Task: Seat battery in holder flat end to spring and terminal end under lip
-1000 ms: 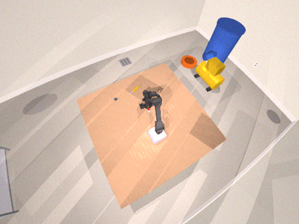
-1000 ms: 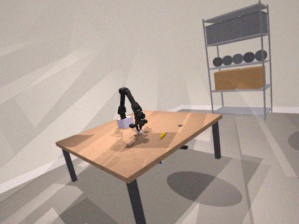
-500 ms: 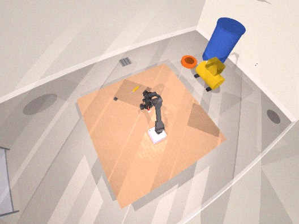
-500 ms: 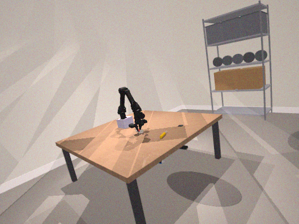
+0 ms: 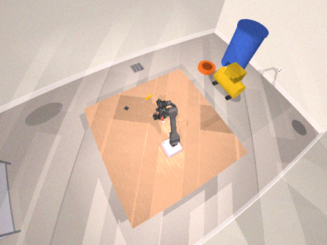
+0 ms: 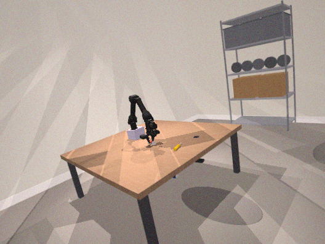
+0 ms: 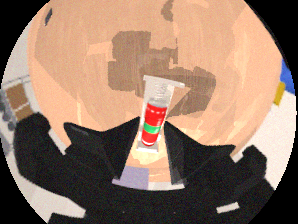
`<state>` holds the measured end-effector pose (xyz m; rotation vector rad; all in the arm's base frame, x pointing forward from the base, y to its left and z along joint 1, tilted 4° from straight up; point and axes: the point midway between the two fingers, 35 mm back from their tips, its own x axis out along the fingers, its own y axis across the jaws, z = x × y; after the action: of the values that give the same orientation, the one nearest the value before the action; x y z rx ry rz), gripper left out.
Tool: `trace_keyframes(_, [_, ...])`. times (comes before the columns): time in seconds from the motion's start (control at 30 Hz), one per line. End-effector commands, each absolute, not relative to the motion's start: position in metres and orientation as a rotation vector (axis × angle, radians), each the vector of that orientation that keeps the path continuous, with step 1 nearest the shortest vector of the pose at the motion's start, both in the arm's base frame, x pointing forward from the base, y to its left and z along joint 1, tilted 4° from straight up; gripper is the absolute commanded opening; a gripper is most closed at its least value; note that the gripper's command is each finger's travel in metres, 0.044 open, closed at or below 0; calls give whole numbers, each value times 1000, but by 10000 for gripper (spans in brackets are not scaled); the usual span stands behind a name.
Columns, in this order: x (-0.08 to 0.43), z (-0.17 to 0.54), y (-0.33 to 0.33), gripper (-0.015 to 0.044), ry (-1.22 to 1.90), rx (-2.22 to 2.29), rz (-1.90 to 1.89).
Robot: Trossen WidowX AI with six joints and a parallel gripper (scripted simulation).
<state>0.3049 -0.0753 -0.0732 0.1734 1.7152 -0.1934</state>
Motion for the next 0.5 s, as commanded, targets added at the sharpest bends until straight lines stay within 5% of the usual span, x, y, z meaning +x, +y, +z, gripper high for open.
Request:
trace_keyframes(0.0, [306,-67,-75,177,1712,172,-192])
trace_keyframes(0.23, [306,-60,-75,177,1712,174,-193])
trace_keyframes(0.47, [309,-1,-74,361,1712,173,-193])
